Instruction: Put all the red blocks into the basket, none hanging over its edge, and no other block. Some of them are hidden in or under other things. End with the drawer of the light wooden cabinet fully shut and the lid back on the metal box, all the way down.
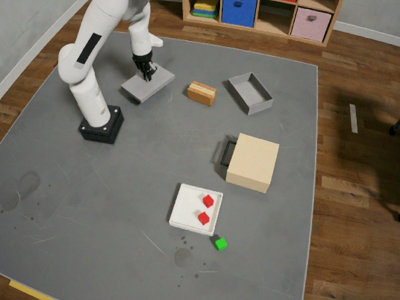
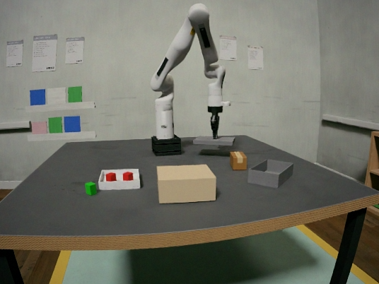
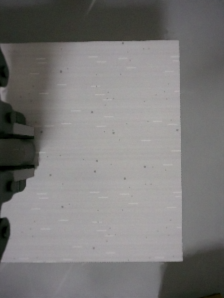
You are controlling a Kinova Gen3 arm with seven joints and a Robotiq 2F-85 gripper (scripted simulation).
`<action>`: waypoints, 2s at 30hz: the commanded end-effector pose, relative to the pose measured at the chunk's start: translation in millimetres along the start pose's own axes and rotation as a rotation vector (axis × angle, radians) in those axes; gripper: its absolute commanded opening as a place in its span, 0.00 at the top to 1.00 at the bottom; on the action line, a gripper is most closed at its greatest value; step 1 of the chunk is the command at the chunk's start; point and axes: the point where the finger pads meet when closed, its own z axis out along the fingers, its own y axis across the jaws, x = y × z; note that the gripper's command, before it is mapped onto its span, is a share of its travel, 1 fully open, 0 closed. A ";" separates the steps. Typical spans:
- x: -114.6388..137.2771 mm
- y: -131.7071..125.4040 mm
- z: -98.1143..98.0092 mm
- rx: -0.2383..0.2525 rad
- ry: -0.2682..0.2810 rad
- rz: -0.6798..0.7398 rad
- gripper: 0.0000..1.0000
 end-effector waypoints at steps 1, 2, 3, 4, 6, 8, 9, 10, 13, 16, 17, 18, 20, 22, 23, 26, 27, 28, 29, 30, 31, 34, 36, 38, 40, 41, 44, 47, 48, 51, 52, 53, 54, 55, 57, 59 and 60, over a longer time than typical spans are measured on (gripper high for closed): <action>0.5 0.2 -11.6 0.001 -0.003 -0.001 0.90; 0.5 0.2 -14.6 0.001 -0.003 -0.001 0.90; 0.5 0.2 -17.6 0.001 -0.003 -0.001 0.90; 0.5 0.2 -20.6 0.001 -0.003 -0.001 0.90; 0.6 0.2 -26.6 0.001 -0.003 -0.001 0.90; 0.6 0.2 -32.5 0.001 -0.003 -0.001 0.90; 0.6 0.2 -35.4 0.001 -0.003 -0.001 0.90; 0.6 0.3 -38.3 0.001 -0.003 -0.001 0.90; 0.6 0.3 -41.1 0.001 -0.003 -0.001 0.90; 0.6 0.3 -49.3 0.001 -0.003 -0.001 0.90; 0.6 0.3 -51.8 0.001 -0.003 -0.001 0.90; 0.6 0.3 -54.3 0.001 -0.003 -0.001 0.90; 0.6 0.3 -59.0 0.001 -0.003 -0.001 0.90; 0.7 0.3 -63.2 0.001 -0.003 -0.001 0.90; 0.7 0.3 -65.2 0.001 -0.003 -0.001 0.90; 0.7 0.3 -70.3 0.001 -0.003 -0.001 0.90; 0.7 0.3 -71.7 0.001 -0.003 -0.001 0.90; 0.7 0.3 -73.0 0.001 -0.003 -0.001 0.90; 0.7 0.3 -73.0 0.001 -0.003 -0.001 0.90; 0.7 0.3 -73.0 0.001 -0.003 -0.001 0.90; 0.7 0.3 -74.2 0.001 -0.003 -0.001 0.90; 0.7 0.3 -76.9 0.001 -0.003 -0.001 0.90; 0.7 0.3 -78.1 0.001 -0.003 -0.001 0.90; 0.7 0.3 -78.9 0.001 -0.003 -0.001 0.90; 0.7 0.3 -79.3 0.001 -0.003 -0.001 0.90; 0.7 0.3 -79.4 0.001 -0.003 -0.001 0.90; 0.7 0.3 -79.5 0.001 -0.003 -0.001 0.90; 0.7 0.3 -79.5 0.001 -0.003 -0.001 0.90; 0.7 0.3 -79.5 0.001 -0.003 -0.001 0.90; 1.2 0.3 -79.6 0.001 -0.003 0.002 0.90; 1.8 0.4 -79.7 0.001 -0.003 0.005 0.90; 2.9 0.5 -79.8 0.002 -0.003 0.009 0.90; 4.4 0.7 -80.0 0.002 -0.002 0.016 0.90; 6.4 1.0 -80.2 0.003 -0.002 0.025 0.90; 12.2 1.9 -81.0 0.006 -0.001 0.050 0.90; 20.5 3.3 -82.0 0.010 0.000 0.087 0.90; 25.7 4.4 -82.6 0.012 0.000 0.110 0.90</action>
